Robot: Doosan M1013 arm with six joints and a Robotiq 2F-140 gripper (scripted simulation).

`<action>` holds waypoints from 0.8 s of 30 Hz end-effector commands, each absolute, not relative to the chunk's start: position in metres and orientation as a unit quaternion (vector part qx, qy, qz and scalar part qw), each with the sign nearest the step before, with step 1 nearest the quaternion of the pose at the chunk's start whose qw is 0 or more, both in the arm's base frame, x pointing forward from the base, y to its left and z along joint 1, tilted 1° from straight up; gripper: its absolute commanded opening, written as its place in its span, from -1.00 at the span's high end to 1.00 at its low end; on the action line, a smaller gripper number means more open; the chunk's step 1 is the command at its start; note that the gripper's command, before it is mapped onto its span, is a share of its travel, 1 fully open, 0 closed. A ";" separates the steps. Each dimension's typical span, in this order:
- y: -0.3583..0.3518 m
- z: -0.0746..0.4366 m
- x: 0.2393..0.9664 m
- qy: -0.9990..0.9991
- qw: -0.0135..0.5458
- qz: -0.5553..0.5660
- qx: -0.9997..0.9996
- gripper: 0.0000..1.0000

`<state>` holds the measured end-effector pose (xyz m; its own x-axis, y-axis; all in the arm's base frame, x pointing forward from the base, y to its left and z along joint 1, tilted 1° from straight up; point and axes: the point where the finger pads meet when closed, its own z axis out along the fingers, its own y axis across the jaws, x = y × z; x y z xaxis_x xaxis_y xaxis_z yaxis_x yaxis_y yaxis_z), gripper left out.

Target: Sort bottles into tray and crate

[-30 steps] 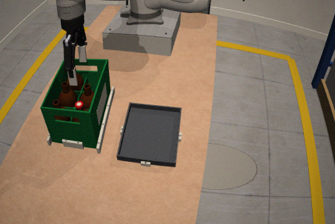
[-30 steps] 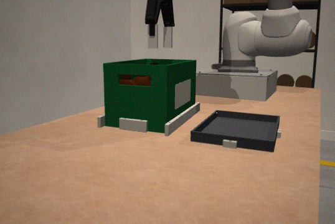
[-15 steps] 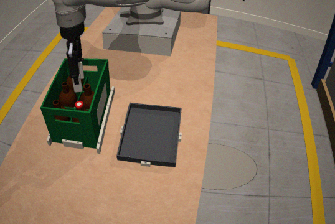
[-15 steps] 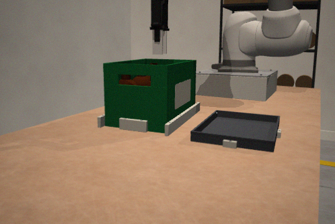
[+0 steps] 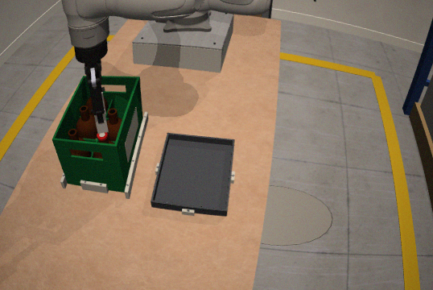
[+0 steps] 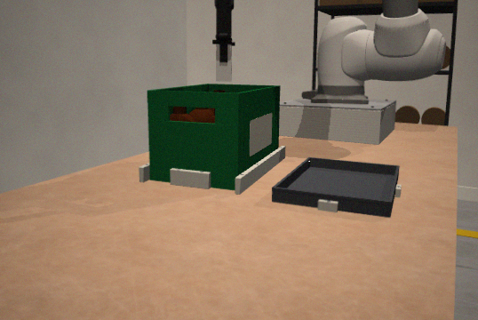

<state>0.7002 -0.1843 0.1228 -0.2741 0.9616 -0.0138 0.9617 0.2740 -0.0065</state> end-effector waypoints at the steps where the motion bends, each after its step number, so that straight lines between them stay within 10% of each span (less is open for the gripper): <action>1: -0.184 0.123 0.701 0.802 0.004 -0.007 0.597 0.24; 24: -0.183 0.123 0.707 0.872 0.002 -0.007 0.490 0.24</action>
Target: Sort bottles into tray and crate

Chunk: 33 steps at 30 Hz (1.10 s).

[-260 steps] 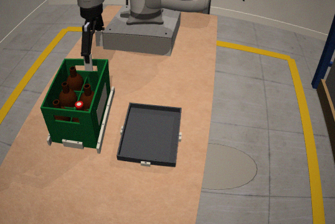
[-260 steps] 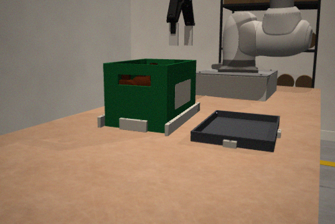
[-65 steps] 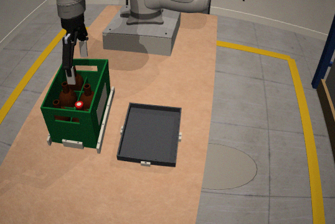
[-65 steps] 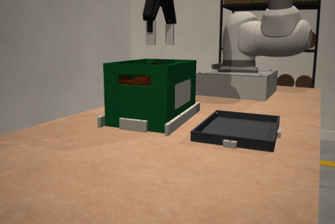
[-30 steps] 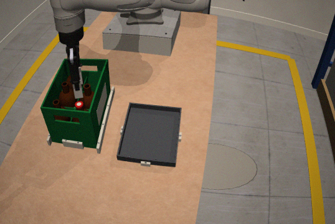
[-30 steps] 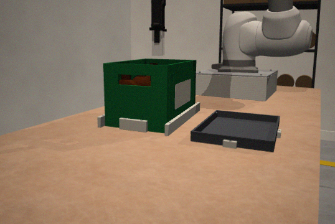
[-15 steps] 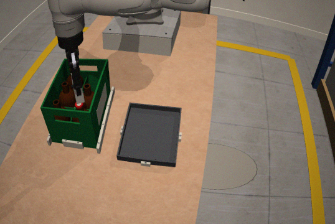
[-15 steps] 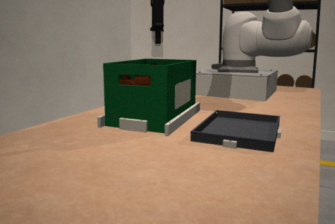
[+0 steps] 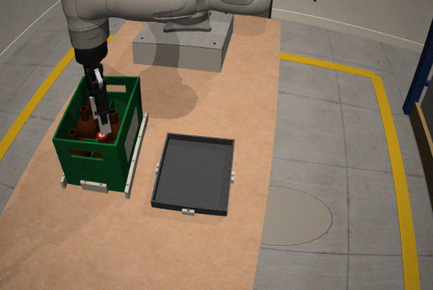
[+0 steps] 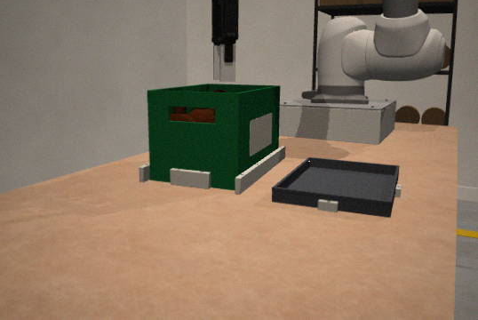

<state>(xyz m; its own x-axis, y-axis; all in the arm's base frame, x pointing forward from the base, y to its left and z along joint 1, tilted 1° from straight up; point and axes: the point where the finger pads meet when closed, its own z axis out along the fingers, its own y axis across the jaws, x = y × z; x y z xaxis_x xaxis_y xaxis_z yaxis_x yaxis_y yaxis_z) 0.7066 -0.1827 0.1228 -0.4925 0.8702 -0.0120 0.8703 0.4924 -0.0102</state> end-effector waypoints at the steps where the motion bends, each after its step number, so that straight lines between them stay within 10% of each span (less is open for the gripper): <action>1: -0.183 0.123 0.707 0.875 0.002 -0.007 0.484 0.24; 33: -0.183 0.113 0.707 0.907 0.002 -0.007 0.422 0.24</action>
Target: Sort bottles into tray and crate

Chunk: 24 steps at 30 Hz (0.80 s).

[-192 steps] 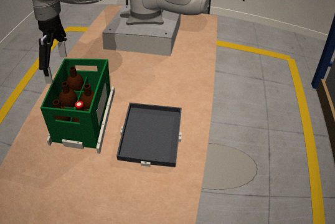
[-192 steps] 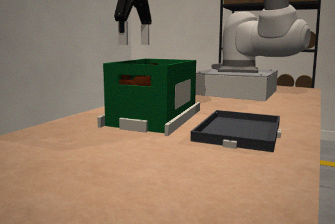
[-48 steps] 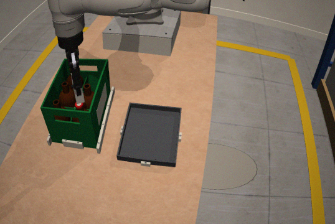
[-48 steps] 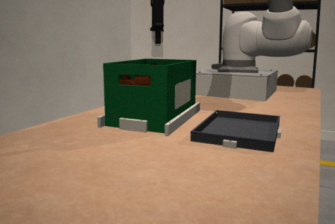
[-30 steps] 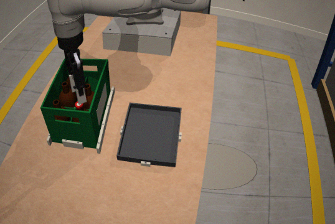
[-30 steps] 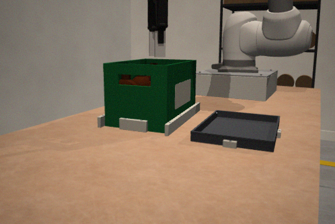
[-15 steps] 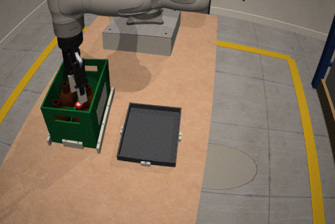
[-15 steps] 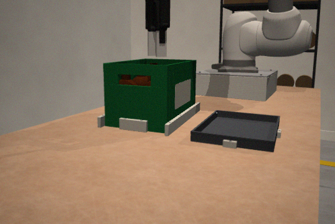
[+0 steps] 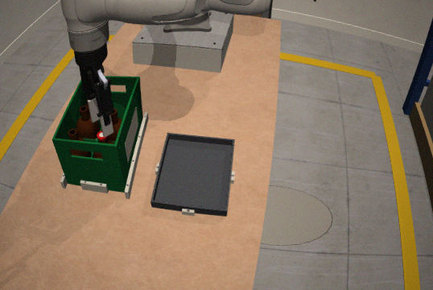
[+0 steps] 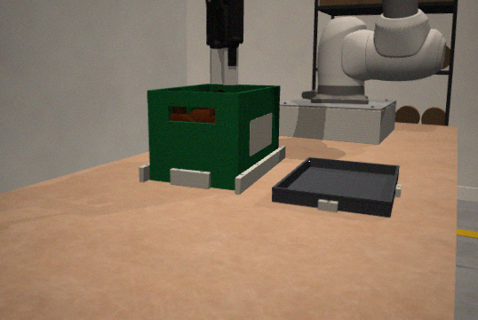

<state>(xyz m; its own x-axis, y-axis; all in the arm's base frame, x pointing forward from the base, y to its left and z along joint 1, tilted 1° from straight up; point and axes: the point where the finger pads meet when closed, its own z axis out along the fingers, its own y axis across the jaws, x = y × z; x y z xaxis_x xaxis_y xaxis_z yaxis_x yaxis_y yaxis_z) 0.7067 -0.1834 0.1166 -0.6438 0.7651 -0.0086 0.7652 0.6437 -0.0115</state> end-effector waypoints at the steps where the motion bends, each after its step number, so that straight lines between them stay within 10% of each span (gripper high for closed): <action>1: -0.184 0.111 0.707 0.907 0.002 -0.007 0.422 0.24; 24: -0.184 0.080 0.707 0.907 0.002 -0.007 0.421 0.24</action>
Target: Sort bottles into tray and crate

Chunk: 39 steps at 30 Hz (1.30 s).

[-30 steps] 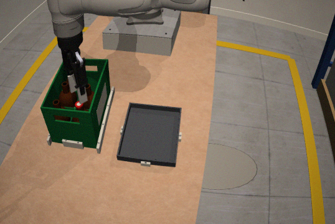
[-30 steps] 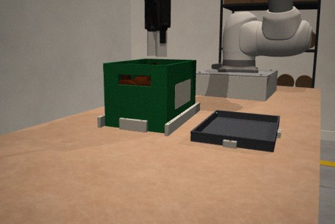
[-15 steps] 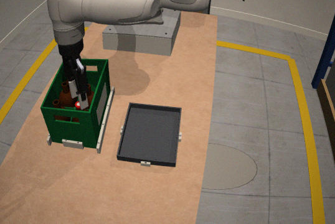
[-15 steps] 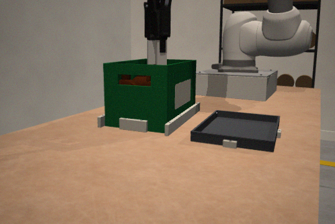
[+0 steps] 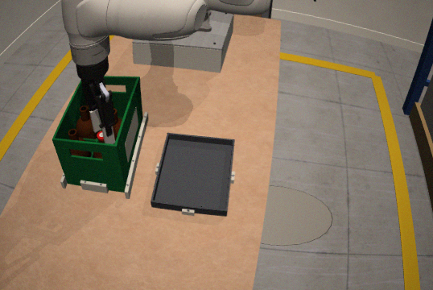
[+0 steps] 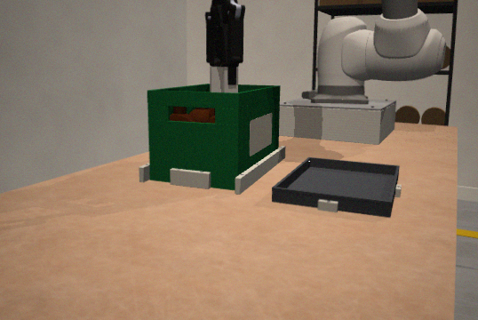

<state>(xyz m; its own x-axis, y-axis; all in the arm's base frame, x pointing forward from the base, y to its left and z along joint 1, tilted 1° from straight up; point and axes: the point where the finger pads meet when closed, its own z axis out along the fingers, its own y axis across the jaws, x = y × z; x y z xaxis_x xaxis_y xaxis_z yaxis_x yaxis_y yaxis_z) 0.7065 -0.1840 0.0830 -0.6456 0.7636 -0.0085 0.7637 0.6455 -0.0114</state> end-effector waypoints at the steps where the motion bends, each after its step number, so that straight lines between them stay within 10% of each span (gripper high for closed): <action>1: -0.184 0.079 0.707 0.907 0.002 -0.007 0.421 0.24; 21: -0.184 0.061 0.707 0.907 0.002 -0.007 0.421 0.24; 22: -0.184 0.061 0.706 0.907 0.002 -0.007 0.421 1.00; 39: -0.184 0.061 0.706 0.907 0.002 -0.007 0.421 1.00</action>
